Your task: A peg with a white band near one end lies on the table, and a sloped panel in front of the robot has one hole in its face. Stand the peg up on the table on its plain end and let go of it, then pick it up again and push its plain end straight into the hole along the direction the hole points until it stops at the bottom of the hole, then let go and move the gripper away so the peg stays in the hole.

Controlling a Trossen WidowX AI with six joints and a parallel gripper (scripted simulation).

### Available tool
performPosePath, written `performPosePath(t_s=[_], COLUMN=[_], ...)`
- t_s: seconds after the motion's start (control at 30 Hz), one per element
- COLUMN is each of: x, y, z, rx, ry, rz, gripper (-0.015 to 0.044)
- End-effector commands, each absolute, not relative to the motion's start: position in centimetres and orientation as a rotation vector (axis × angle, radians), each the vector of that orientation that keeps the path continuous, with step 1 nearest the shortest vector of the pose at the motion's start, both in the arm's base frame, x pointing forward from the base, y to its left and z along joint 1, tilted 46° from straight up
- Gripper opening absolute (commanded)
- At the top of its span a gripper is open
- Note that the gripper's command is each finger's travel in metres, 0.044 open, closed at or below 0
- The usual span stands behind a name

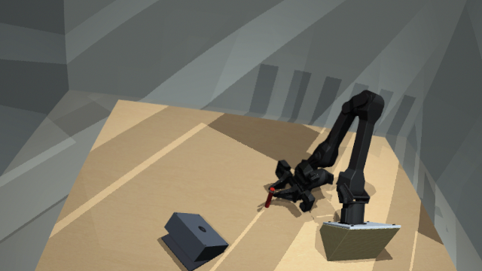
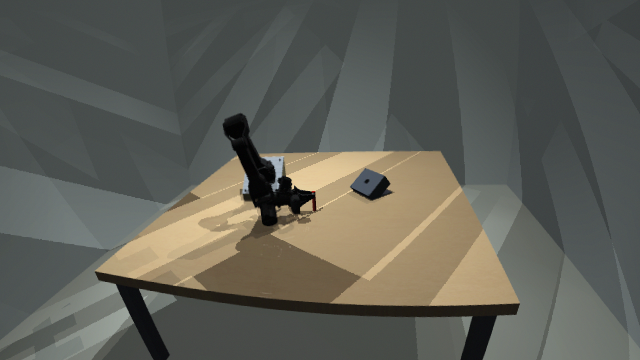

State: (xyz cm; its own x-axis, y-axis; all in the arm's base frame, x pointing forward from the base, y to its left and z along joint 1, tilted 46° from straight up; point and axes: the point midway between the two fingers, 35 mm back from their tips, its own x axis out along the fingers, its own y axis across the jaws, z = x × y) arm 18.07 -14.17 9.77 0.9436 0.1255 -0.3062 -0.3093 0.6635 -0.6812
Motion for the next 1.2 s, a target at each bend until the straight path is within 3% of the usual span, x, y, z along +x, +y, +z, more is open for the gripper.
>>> performPosePath(t_s=[0.0,0.6,1.0,1.17], x=[18.08,18.08,18.08,18.08], y=[-14.15,-14.15,-14.15,-14.15], z=[9.76,9.76,9.76,9.76], rx=[-0.809,-0.809,-0.809,-0.809], ry=[0.243,0.243,0.243,0.243], rz=[0.249,0.249,0.249,0.249], gripper=[0.013,0.013,0.044,0.044])
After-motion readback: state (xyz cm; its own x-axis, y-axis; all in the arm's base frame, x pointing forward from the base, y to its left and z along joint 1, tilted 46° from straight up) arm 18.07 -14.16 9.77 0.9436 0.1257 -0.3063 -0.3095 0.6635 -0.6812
